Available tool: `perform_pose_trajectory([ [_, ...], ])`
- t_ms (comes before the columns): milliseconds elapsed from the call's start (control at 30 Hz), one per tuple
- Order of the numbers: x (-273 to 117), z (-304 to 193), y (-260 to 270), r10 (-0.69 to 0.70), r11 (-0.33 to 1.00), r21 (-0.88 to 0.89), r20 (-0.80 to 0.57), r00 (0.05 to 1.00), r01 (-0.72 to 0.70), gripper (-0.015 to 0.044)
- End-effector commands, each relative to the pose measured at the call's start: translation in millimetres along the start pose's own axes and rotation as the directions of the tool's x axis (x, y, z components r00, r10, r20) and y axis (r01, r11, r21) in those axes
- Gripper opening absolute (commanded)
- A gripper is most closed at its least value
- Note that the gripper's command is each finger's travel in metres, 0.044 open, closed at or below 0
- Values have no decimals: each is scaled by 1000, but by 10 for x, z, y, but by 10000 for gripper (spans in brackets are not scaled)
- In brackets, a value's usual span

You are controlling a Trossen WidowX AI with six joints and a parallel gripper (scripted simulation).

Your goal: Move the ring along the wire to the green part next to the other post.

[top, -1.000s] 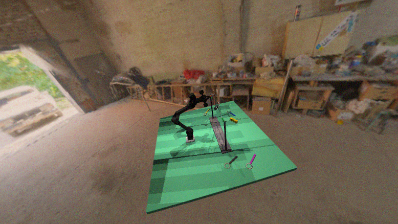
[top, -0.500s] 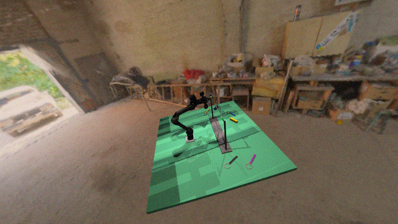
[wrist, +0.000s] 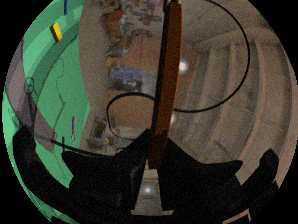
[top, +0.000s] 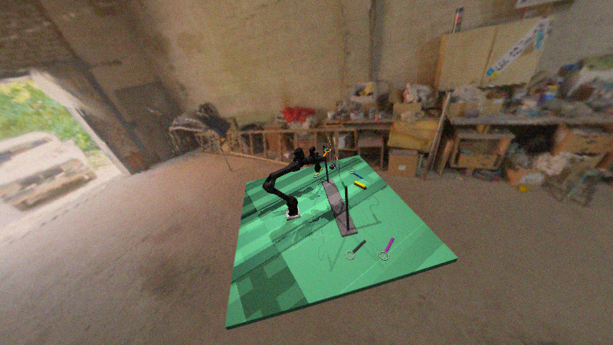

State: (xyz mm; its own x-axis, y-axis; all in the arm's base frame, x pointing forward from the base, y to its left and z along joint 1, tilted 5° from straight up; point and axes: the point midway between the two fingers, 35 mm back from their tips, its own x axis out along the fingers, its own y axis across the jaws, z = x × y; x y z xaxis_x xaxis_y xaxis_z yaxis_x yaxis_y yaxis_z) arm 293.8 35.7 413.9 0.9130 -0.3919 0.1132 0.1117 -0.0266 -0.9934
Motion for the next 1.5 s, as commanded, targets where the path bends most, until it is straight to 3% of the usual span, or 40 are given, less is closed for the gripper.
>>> perform_pose_trajectory([
  [0, -30, -9, 146, 40, 997, 70, -11, 999, -39, -150],
  [433, -113, 60, 515, 160, 947, 285, -17, 987, -149, -150],
  [867, -113, 190, 845, 224, 853, 468, 71, 972, -230, -150],
  [1467, -250, 382, 1113, 309, 718, 629, 98, 946, -300, -150],
])
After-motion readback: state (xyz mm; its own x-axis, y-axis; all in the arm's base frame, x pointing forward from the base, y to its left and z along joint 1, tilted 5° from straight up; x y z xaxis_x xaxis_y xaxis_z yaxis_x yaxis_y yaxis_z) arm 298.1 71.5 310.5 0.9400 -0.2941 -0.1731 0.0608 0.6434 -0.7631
